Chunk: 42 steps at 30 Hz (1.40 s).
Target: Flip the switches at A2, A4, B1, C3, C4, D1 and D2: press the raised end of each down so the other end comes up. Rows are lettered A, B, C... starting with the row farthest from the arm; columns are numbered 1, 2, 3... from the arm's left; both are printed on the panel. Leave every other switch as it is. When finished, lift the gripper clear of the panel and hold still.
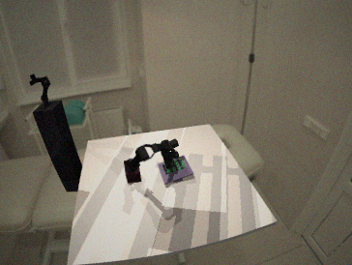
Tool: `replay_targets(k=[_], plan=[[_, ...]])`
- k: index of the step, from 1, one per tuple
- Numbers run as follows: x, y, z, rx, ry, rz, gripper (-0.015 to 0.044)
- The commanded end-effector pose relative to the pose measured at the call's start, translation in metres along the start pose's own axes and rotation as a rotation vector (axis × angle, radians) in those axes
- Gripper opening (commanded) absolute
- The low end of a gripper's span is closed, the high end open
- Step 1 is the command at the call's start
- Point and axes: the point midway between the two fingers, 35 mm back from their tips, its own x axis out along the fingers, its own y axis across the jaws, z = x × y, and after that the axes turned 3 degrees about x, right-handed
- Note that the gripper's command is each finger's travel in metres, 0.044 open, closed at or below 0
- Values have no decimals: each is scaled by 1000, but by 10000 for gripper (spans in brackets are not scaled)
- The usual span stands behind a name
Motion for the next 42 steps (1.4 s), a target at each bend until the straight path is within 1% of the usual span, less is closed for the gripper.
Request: replay_targets(k=[1,42], plan=[[7,0,-1,-7,2,-5,0],[12,0,-2,-7,2,-5,0]])
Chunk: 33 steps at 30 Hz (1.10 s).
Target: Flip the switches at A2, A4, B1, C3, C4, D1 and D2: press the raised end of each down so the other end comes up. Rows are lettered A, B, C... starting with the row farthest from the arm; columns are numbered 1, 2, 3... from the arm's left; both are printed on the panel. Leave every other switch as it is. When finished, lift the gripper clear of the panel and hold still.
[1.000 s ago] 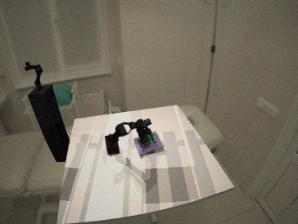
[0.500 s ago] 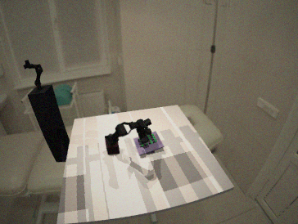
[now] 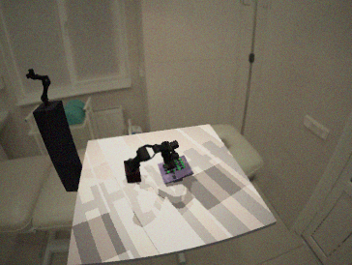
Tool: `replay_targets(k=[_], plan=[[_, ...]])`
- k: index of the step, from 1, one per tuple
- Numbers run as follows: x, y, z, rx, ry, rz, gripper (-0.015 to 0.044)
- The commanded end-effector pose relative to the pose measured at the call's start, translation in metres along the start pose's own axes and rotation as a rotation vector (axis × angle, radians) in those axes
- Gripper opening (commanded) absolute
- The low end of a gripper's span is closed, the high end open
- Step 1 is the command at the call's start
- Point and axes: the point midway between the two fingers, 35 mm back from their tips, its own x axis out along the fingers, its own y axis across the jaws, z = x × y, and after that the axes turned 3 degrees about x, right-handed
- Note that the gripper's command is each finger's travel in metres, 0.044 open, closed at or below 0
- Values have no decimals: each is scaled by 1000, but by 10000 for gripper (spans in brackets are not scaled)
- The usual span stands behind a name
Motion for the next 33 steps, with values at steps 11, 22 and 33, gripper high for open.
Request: replay_targets(k=[11,22,33], plan=[[2,0,0,-3,-2,-4,0],[4,0,0,-3,-2,-4,0],[-61,1,3,-4,25,-2,0]])
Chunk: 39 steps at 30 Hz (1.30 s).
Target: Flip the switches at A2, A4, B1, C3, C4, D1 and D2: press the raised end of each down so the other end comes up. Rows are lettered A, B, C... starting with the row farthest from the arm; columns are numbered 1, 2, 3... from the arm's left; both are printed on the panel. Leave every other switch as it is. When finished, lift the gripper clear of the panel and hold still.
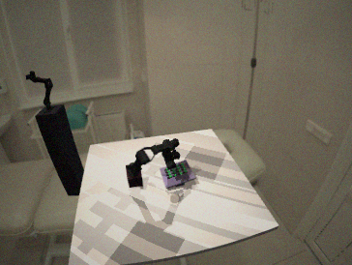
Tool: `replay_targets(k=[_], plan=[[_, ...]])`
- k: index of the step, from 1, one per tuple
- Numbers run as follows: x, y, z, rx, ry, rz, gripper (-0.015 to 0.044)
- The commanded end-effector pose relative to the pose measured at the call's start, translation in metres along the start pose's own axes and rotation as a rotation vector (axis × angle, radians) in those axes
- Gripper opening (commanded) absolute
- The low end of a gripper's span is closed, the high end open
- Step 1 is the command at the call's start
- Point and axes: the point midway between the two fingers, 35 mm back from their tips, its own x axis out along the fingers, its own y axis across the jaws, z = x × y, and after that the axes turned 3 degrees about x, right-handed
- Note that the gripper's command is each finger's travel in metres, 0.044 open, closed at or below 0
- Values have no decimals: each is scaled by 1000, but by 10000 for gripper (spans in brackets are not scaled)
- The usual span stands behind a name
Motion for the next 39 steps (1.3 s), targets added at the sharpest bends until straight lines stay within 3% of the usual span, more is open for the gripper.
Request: replay_targets(k=[1,7,11,15,39], plan=[[-14,-2,-1,8,8,0,0],[-14,-33,20,8,8,-2,0],[-12,-33,20,8,10,-2,0],[21,-33,20,9,33,-5,0],[45,-34,20,9,33,-6,0]])
